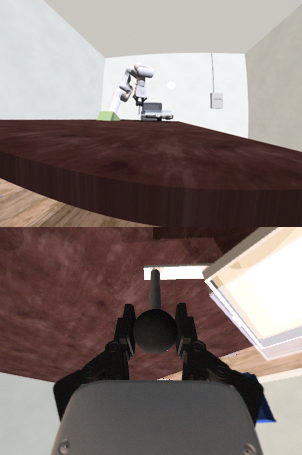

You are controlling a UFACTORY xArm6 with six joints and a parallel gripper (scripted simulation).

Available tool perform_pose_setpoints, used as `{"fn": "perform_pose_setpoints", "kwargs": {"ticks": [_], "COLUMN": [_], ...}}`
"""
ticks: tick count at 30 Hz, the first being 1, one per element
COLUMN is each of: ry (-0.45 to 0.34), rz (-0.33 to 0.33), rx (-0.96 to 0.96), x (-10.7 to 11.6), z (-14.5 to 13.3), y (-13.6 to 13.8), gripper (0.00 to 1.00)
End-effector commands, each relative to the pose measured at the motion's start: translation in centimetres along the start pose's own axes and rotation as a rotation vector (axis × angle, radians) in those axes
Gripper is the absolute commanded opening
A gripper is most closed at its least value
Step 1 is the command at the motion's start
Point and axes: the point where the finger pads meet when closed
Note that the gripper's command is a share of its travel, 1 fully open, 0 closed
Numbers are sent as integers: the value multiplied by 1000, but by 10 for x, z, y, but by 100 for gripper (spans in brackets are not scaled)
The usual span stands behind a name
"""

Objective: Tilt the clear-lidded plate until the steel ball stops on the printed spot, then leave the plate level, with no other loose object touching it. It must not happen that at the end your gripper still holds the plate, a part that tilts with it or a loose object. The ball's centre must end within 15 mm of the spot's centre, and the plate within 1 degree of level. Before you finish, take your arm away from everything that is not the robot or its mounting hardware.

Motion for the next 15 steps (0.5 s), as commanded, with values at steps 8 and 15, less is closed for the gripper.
{"fn": "perform_pose_setpoints", "kwargs": {"ticks": [8, 15], "ry": [-7, -7], "rz": [1, 1], "rx": [1, 1], "x": [1, 1], "z": [1, 1], "y": [1, 0], "gripper": [0, 0]}}
Point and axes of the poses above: the point where the finger pads meet when closed, its own x axis back along the fingers, its own y axis across the jaws, z = x × y, and after that the axes turned 15 degrees about x, right-handed
